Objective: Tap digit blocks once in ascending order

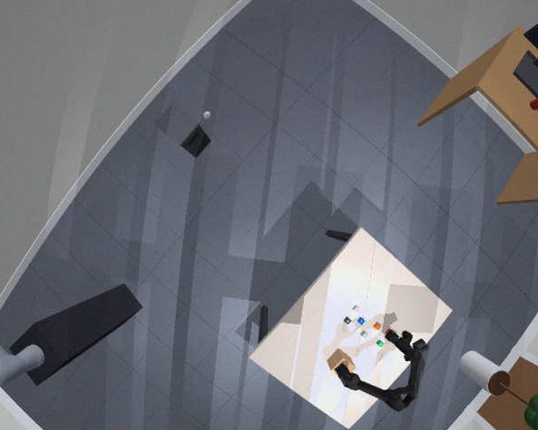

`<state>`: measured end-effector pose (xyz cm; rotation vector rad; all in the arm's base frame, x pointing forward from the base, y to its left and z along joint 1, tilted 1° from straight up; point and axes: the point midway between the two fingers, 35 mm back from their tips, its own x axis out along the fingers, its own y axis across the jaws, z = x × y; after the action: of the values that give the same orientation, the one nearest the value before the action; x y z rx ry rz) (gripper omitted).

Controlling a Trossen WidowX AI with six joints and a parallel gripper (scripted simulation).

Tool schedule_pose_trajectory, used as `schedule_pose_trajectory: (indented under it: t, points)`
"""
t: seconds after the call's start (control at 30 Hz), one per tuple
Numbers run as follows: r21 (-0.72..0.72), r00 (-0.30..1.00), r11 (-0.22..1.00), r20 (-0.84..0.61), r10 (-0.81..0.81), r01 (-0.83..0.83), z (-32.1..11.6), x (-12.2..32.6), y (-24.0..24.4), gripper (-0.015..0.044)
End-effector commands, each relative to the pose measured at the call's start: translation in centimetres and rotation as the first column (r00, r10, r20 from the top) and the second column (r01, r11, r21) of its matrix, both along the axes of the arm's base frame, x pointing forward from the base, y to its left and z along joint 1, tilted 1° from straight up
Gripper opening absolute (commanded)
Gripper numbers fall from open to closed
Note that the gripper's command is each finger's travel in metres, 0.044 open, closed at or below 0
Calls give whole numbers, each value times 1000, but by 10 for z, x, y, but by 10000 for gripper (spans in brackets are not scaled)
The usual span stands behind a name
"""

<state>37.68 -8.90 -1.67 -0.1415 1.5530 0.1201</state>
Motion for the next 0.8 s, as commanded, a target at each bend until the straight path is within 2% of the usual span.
schedule_pose_trajectory:
  t: [0.0, 0.1, 0.17, 0.33, 0.6, 0.77]
  points:
    - [-2, 1000, 1000, 5, 3, -3, 17, 1, 0, 20]
    - [-2, 1000, 1000, 5, 3, -3, 72, 1, 0, 20]
    - [-2, 1000, 1000, 5, 3, -3, 85, -1, 1, 20]
    - [-2, 1000, 1000, 5, 3, -3, 85, -3, 0, 20]
    - [-5, 1000, 1000, -2, 3, -3, 84, -87, -31, 20]
    - [-5, 1000, 1000, -3, 3, -3, 79, -94, -33, 20]
